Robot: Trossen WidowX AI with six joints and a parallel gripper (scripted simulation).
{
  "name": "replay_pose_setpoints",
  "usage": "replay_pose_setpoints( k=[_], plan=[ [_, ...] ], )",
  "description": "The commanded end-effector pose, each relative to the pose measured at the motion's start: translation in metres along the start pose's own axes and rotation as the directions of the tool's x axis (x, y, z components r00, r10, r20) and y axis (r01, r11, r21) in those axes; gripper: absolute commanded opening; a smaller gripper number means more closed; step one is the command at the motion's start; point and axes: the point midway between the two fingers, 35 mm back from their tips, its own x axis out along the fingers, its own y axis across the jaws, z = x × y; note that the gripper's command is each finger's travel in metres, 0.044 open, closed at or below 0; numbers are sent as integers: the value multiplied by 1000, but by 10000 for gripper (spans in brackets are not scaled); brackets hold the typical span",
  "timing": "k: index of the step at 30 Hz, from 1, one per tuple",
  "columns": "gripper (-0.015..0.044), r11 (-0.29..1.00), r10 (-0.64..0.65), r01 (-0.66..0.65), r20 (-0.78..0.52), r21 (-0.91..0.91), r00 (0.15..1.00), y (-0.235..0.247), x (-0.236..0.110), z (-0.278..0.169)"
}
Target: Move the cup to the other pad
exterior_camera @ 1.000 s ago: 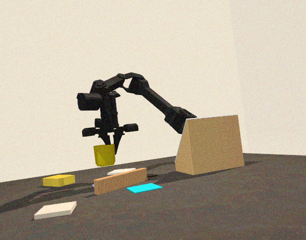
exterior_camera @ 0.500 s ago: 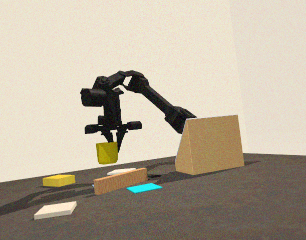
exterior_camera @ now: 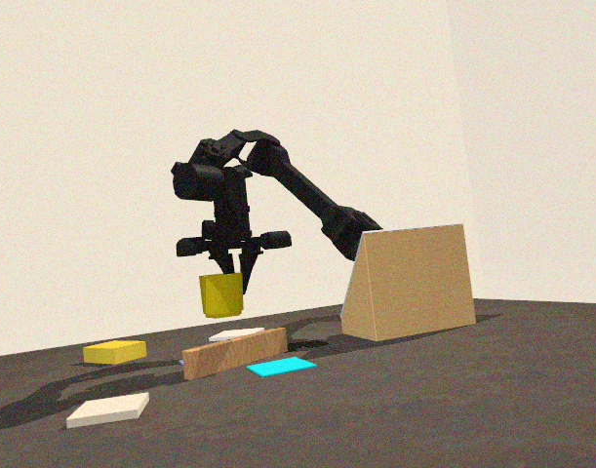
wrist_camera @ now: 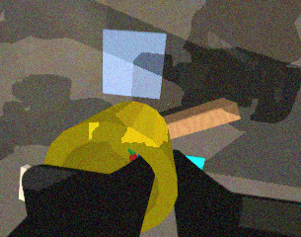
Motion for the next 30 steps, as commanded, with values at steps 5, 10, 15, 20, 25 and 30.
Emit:
replay_pose_setpoints(
  k=[5,10,15,20,25,30],
  plan=[
    [0,1000,-13,13,3,-7,1000,-11,2,-21],
    [0,1000,-13,13,2,-7,1000,-17,1,-33],
    [0,1000,-13,13,1,-7,1000,-23,1,-45],
    [0,1000,-13,13,1,-7,1000,-29,1,-58],
    [0,1000,-13,13,0,-7,1000,-36,1,-71],
    [0,1000,-13,13,-1,-7,1000,-44,3,-84]
  ],
)
